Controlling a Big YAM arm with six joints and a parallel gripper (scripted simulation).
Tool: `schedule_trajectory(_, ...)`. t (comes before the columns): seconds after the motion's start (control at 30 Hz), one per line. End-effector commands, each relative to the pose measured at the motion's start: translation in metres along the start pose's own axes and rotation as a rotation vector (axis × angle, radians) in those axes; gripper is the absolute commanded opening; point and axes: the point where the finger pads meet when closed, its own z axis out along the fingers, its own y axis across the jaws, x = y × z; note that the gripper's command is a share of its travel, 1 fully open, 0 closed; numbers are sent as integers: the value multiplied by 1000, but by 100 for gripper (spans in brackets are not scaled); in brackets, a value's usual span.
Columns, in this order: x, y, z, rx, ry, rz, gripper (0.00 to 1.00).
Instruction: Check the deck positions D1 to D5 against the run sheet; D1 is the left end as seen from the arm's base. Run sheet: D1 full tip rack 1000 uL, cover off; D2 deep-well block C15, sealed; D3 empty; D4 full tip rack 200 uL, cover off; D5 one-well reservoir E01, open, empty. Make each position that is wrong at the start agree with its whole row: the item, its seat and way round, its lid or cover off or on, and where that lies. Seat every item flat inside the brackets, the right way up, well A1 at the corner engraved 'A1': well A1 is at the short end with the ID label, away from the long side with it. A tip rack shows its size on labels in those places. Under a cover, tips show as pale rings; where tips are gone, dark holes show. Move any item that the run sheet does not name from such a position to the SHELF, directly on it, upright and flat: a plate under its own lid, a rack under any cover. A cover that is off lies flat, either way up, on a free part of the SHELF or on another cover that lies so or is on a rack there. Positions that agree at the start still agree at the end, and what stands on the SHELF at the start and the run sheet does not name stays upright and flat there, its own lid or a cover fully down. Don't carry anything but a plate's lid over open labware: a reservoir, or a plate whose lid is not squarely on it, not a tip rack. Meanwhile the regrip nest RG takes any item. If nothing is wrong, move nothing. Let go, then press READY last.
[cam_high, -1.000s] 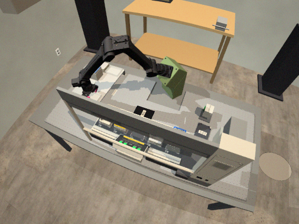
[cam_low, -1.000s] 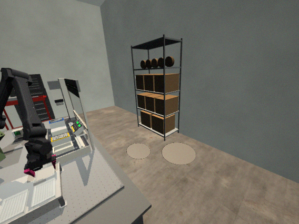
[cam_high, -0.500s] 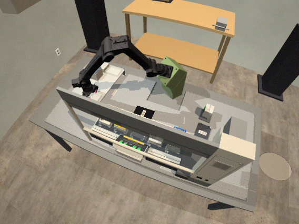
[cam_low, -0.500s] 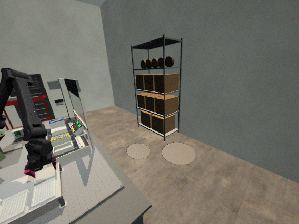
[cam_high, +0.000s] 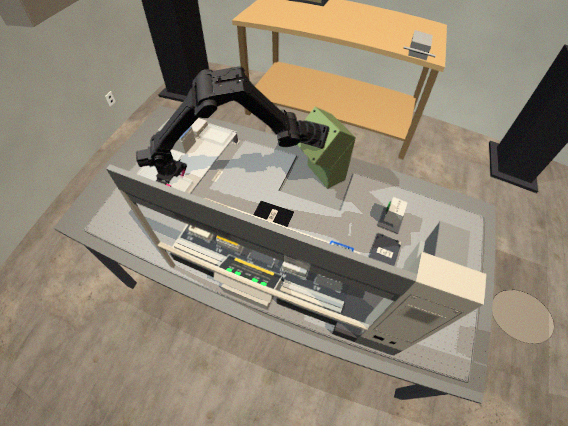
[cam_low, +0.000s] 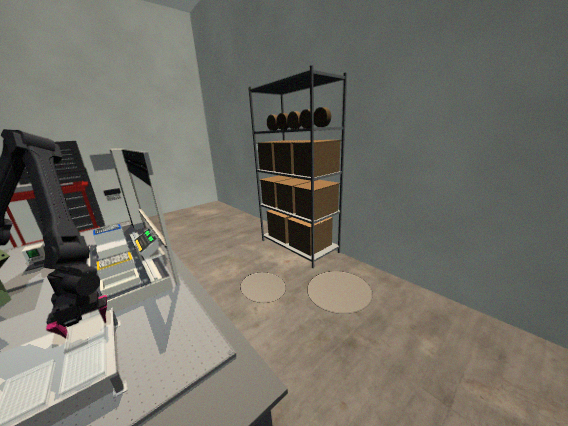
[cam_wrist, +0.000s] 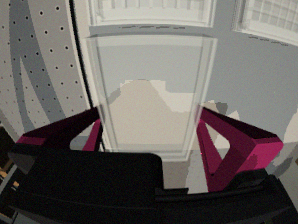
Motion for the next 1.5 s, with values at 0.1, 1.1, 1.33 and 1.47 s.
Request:
schedule_trajectory(0.1, 1, 6, 8, -6, 5, 4, 0)
schedule_trajectory(1.1, 5, 3, 9, -2, 12, 7, 100)
schedule_trajectory(1.33, 5, 3, 9, -2, 12, 7, 100)
schedule_trajectory(1.47, 5, 3, 9, -2, 12, 7, 100)
